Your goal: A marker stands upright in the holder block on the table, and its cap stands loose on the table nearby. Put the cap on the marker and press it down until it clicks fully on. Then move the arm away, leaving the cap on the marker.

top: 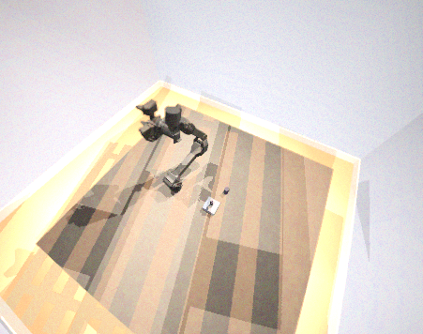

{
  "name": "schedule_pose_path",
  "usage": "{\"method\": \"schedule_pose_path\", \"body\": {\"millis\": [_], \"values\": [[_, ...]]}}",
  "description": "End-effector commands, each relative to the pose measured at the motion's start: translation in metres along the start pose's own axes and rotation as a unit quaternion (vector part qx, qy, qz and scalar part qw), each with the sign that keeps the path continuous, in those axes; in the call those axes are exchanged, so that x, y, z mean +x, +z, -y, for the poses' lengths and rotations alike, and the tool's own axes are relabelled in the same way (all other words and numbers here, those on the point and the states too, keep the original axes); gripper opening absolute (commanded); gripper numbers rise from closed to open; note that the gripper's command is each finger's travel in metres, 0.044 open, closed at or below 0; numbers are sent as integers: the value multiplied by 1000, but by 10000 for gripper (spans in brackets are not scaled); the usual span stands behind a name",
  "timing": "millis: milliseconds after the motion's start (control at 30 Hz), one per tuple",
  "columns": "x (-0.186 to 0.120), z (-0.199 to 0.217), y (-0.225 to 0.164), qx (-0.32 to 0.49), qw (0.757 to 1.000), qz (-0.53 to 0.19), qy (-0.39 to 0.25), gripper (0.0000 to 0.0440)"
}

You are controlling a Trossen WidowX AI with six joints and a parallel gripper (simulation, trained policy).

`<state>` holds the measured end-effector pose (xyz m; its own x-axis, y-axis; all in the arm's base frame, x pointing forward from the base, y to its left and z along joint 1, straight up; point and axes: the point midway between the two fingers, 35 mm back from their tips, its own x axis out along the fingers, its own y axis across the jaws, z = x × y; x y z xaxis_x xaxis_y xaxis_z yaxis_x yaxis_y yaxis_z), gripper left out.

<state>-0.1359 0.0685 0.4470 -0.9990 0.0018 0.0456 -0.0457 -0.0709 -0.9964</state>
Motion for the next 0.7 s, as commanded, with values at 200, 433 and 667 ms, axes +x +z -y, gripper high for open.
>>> {"method": "schedule_pose_path", "body": {"millis": [200,433,667], "values": [[4,0,20,8,999,46,4,222],[6,-2,41,7,996,88,9,210],[6,-3,60,2,992,125,15,228]]}}
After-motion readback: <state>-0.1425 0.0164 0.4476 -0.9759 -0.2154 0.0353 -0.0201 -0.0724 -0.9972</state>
